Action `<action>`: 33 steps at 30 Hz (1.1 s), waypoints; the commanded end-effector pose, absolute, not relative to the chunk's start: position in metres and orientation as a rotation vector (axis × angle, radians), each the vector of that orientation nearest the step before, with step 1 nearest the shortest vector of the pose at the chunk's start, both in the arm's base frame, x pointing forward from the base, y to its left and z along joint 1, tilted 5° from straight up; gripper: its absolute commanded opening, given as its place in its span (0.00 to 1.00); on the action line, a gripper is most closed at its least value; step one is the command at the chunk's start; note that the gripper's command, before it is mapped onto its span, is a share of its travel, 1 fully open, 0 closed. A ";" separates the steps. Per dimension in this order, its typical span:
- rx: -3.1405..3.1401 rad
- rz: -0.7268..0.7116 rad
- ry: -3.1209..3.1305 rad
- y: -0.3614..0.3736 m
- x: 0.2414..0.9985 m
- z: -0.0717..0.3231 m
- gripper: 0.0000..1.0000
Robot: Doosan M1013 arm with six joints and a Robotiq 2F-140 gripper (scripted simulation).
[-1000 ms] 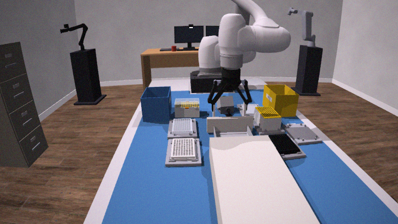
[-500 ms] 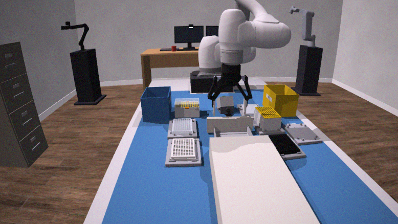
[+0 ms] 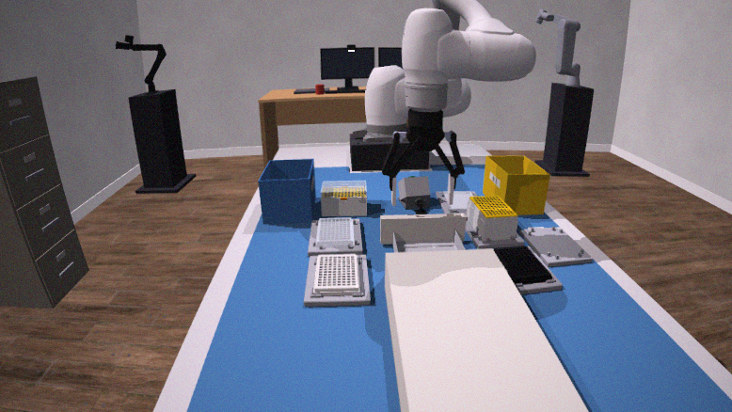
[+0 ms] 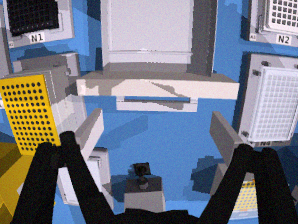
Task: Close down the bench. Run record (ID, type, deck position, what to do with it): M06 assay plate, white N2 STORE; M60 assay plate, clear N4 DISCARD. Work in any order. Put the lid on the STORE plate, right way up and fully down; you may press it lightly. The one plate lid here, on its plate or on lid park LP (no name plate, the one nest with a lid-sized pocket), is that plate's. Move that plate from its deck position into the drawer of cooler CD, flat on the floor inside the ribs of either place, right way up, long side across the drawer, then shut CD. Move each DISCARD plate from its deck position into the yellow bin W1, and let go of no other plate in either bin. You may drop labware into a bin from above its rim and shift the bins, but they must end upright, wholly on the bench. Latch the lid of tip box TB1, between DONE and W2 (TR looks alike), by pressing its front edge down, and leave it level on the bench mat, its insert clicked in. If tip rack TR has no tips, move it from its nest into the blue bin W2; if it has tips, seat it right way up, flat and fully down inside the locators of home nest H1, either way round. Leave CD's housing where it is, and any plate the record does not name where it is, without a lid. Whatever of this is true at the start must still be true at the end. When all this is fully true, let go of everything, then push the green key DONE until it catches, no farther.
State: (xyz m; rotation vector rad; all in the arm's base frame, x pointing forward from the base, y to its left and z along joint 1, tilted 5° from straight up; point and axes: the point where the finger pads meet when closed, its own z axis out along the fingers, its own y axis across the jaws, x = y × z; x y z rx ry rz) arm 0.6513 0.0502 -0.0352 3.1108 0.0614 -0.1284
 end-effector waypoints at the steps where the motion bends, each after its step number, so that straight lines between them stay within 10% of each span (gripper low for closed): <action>1: 3.111 -0.128 0.061 0.050 0.652 -0.030 0.87; 33: 3.111 -0.128 0.061 0.051 0.655 0.007 0.87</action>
